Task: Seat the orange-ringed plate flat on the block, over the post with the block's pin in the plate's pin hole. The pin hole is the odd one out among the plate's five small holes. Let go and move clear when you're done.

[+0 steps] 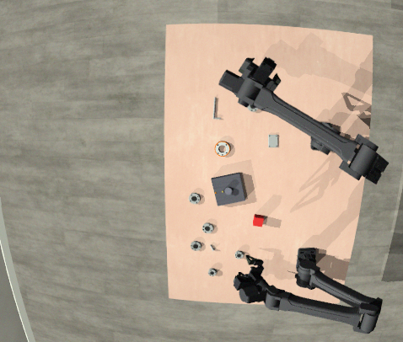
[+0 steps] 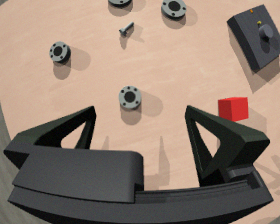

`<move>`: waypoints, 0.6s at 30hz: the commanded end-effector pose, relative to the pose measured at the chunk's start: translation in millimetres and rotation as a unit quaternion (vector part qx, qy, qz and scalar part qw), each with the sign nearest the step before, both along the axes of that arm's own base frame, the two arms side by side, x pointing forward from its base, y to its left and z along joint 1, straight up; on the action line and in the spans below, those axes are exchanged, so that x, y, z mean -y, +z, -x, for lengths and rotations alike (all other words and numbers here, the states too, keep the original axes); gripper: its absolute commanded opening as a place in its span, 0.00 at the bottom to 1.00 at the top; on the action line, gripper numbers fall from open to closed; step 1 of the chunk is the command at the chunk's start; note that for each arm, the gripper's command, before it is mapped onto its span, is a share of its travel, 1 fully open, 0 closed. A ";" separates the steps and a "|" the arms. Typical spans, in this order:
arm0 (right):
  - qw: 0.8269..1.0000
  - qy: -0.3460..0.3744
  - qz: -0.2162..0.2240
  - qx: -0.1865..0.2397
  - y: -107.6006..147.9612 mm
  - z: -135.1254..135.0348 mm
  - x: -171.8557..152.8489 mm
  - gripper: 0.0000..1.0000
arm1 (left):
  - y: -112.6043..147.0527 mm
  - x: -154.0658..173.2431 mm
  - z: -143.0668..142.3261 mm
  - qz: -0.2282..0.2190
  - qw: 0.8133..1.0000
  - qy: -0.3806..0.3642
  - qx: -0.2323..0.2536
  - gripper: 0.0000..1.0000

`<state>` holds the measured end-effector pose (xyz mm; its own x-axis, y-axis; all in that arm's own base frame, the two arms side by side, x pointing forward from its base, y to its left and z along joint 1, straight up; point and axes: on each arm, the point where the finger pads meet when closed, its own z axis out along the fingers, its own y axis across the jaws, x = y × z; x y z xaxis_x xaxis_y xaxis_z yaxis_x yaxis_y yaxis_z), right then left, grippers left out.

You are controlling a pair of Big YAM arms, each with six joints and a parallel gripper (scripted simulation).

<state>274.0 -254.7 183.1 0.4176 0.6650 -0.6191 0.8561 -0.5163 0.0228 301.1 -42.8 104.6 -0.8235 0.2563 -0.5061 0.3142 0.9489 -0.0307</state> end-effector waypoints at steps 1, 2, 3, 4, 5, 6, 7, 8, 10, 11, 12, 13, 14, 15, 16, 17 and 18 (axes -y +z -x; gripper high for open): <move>0.997 0.075 -0.004 0.004 8.9 -5.2 -1.9 1.00 | 22.6 3.9 -21.2 0.017 0.998 0.038 0.041 1.00; 0.995 0.096 -0.005 -0.001 7.2 -1.2 -3.9 1.00 | 17.0 3.3 -21.5 0.017 0.998 0.046 0.037 1.00; 0.992 0.123 -0.007 -0.003 5.0 -1.1 -11.5 1.00 | 10.8 2.6 -21.6 0.016 0.998 0.054 0.033 1.00; 0.988 0.157 -0.005 -0.005 2.2 -0.2 -21.8 1.00 | -5.8 0.6 -11.7 0.012 0.998 0.063 0.022 1.00; 0.983 0.183 -0.004 -0.005 -0.6 2.1 -29.5 1.00 | -8.5 -0.4 -11.7 0.010 0.997 0.070 0.025 1.00; 0.979 0.205 -0.003 -0.005 -2.7 4.0 -35.8 1.00 | -10.6 -1.2 -11.7 0.008 0.997 0.075 0.027 1.00; 0.974 0.224 -0.002 -0.005 -4.7 5.6 -41.4 1.00 | -10.1 -1.7 -13.4 0.007 0.996 0.079 0.030 1.00; 0.970 0.244 -0.001 -0.006 -6.6 7.2 -46.8 1.00 | -0.3 -1.4 -22.1 0.008 0.996 0.083 0.043 1.00; 0.958 0.287 0.000 -0.009 -10.6 10.3 -58.2 1.00 | -3.1 -2.4 -22.3 0.007 0.995 0.092 0.046 1.00; 0.951 0.309 0.001 -0.011 -12.6 12.0 -64.2 1.00 | -3.9 -2.8 -22.4 0.006 0.994 0.095 0.048 1.00; 0.943 0.331 0.001 -0.012 -14.7 13.7 -70.1 1.00 | -3.7 -3.2 -22.6 0.006 0.994 0.099 0.051 1.00; 0.935 0.353 0.002 -0.014 -16.8 15.4 -76.3 1.00 | -5.1 -3.6 -22.6 0.005 0.994 0.101 0.051 1.00; 0.927 0.375 0.002 -0.015 -18.9 17.0 -82.3 1.00 | -7.4 -3.9 -22.6 0.004 0.993 0.104 0.050 1.00; 0.918 0.397 0.003 -0.017 -21.0 18.8 -88.5 1.00 | -8.2 -4.2 -22.6 0.003 0.993 0.105 0.050 1.00; 0.908 0.419 0.003 -0.018 -23.1 20.4 -94.5 1.00 | -9.1 -4.5 -22.4 0.003 0.993 0.107 0.051 1.00; 0.908 0.419 0.003 -0.018 -23.1 20.4 -94.5 1.00 | -9.1 -4.5 -22.4 0.003 0.993 0.107 0.051 1.00; 0.908 0.419 0.003 -0.018 -23.1 20.4 -94.5 1.00 | -9.1 -4.5 -22.4 0.003 0.993 0.107 0.051 1.00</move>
<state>246.1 -161.6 154.9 -0.1491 0.7711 -0.6191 0.9810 0.1941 0.0056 315.2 -35.0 90.5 -0.8161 0.0997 -0.5693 0.1230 0.9924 -0.0026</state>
